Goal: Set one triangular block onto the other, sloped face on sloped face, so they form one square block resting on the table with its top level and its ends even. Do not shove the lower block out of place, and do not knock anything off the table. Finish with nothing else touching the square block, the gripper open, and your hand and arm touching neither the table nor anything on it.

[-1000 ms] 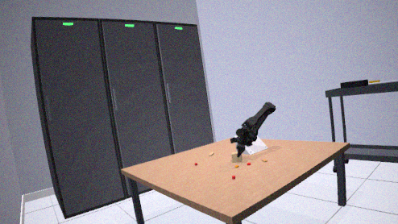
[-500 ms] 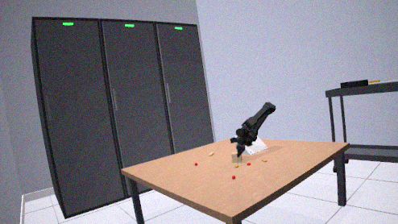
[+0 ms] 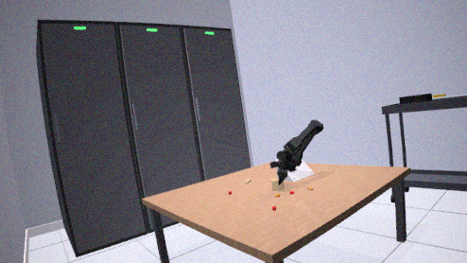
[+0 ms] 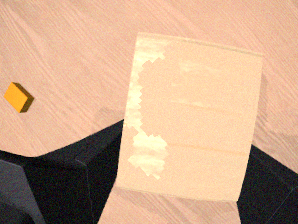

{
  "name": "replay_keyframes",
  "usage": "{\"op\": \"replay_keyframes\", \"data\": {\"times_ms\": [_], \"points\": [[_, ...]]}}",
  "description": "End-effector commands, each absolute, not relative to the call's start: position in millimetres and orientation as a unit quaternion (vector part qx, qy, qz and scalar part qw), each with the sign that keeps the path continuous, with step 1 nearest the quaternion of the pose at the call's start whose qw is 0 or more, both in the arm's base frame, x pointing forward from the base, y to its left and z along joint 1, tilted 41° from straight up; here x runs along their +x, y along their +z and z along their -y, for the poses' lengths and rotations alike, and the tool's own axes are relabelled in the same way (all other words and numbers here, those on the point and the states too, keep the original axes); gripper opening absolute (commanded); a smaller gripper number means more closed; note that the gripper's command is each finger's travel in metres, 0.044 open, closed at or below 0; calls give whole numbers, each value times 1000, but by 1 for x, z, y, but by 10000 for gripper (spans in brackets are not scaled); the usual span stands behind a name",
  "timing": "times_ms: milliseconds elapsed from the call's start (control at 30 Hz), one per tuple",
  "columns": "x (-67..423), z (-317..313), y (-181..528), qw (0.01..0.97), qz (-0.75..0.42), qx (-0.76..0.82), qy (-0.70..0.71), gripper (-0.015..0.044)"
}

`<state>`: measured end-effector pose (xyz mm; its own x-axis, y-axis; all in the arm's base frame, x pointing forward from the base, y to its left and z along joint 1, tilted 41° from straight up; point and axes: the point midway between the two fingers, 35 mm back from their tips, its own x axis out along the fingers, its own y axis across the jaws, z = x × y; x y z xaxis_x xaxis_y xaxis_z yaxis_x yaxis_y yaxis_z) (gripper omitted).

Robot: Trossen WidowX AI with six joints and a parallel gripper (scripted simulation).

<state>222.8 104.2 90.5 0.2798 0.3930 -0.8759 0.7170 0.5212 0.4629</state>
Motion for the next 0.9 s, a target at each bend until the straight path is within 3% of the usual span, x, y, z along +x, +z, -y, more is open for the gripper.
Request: {"op": "replay_keyframes", "data": {"times_ms": [0,100,367,633,867], "points": [[223,-104,90,645,-587,473,-126,367],[223,-104,90,645,-587,473,-126,440],[223,-103,93,645,-587,473,-126,440],[194,-62,184,645,-587,472,-127,440],[192,-61,187,645,-587,472,-127,440]]}}
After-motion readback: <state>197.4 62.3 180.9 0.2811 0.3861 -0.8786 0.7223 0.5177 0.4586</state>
